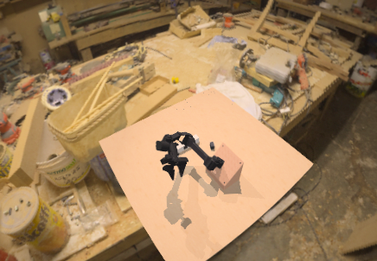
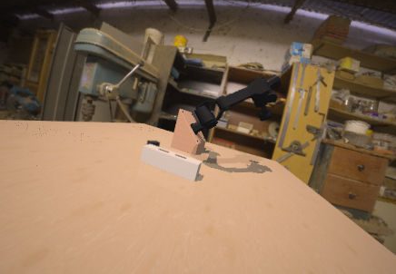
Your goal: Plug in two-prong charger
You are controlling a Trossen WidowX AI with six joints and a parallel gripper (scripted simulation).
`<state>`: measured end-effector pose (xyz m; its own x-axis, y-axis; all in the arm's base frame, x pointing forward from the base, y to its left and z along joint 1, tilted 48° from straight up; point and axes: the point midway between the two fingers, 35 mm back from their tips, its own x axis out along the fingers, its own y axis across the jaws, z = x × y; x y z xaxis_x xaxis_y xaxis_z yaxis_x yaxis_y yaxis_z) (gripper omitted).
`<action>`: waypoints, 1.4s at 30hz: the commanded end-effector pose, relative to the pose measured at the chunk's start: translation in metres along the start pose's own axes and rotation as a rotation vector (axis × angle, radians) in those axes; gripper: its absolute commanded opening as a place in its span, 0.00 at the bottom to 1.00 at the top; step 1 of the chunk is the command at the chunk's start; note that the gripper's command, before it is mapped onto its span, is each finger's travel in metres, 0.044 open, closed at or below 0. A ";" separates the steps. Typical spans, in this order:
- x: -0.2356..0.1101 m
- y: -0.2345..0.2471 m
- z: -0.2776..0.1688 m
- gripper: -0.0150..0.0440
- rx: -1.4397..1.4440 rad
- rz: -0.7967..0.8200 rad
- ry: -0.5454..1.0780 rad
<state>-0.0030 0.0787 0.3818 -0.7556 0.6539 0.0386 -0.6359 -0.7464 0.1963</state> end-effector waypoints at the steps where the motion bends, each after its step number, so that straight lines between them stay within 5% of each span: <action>1: 0.000 0.000 0.000 0.98 0.000 -0.001 0.000; 42: 0.050 0.001 -0.014 1.00 -0.134 -0.386 0.187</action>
<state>-0.0403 0.1048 0.3717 -0.4873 0.8555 -0.1751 -0.8722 -0.4867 0.0490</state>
